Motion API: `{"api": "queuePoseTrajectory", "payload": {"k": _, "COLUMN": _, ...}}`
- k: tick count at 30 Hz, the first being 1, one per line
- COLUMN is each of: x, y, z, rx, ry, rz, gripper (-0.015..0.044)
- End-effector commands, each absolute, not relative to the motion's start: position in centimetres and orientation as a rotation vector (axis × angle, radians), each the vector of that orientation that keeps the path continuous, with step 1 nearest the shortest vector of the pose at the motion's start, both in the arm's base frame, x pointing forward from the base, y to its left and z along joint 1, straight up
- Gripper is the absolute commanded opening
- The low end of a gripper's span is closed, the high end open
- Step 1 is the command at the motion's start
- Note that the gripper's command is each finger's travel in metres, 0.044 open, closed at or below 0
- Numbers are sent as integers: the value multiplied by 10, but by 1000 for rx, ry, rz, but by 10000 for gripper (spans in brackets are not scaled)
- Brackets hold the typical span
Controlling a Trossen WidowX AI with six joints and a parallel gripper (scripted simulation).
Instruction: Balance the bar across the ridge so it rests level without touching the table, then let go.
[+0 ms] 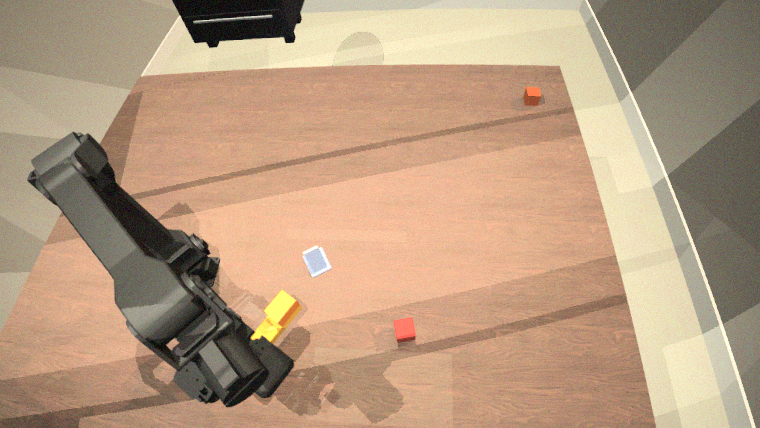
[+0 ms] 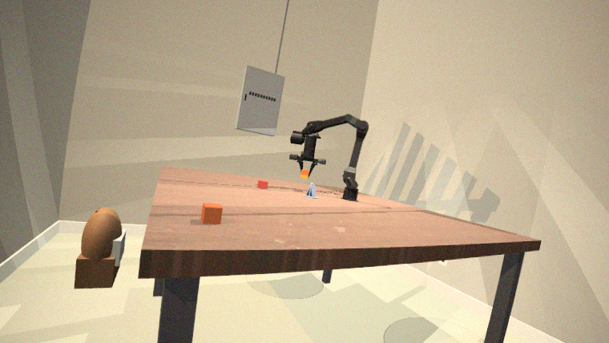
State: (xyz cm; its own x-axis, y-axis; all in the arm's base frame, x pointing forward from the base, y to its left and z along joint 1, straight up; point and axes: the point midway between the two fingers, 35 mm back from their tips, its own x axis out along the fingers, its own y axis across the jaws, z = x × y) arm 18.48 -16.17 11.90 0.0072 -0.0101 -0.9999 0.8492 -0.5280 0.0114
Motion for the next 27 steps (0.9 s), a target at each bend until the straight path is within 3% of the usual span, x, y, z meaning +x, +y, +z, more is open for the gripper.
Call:
{"api": "queuePoseTrajectory", "payload": {"k": 1, "x": 185, "y": -162, "z": 131, "rx": 1604, "ry": 871, "rz": -1591, "gripper": 0}}
{"api": "queuePoseTrajectory", "payload": {"k": 27, "x": 210, "y": -113, "z": 158, "rx": 1372, "ry": 1076, "rz": -1357, "gripper": 0}}
